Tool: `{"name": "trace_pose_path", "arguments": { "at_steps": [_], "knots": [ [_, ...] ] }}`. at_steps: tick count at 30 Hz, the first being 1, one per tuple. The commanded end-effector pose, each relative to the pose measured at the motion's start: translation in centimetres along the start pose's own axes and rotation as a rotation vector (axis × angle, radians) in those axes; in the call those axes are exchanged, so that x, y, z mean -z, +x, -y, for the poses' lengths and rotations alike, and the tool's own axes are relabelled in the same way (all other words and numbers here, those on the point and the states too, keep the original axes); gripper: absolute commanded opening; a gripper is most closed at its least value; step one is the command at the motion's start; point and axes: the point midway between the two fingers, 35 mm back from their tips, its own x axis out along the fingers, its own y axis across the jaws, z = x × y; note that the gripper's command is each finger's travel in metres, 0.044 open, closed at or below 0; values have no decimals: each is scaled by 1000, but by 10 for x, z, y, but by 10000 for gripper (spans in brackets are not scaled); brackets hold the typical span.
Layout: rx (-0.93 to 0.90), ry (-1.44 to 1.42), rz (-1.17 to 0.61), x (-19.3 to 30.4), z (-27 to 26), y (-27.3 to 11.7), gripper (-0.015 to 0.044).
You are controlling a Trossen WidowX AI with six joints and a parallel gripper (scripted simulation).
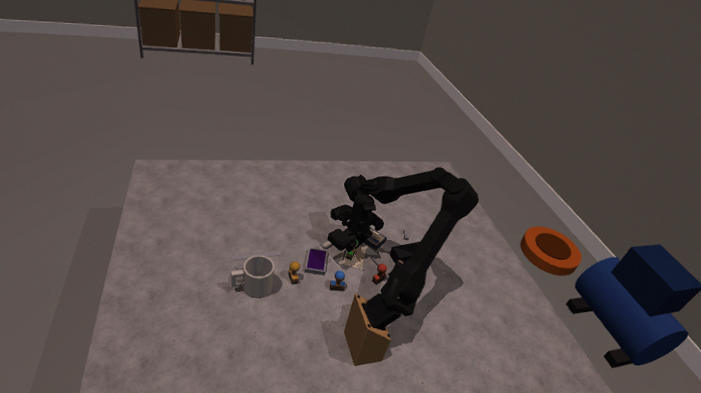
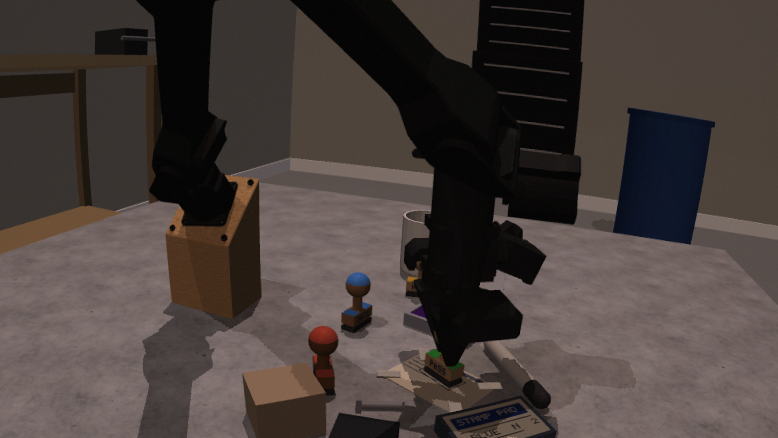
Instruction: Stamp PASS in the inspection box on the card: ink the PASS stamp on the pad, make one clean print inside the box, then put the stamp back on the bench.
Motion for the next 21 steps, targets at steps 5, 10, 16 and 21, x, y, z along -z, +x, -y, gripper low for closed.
{"name": "trace_pose_path", "arguments": {
  "at_steps": [5,10,16,21],
  "knots": [
    [1,1,-6,1,1,3,0],
    [1,1,-5,1,1,1,0],
    [1,1,-5,1,1,-2,0],
    [0,1,-5,1,1,-4,0]
  ]
}}
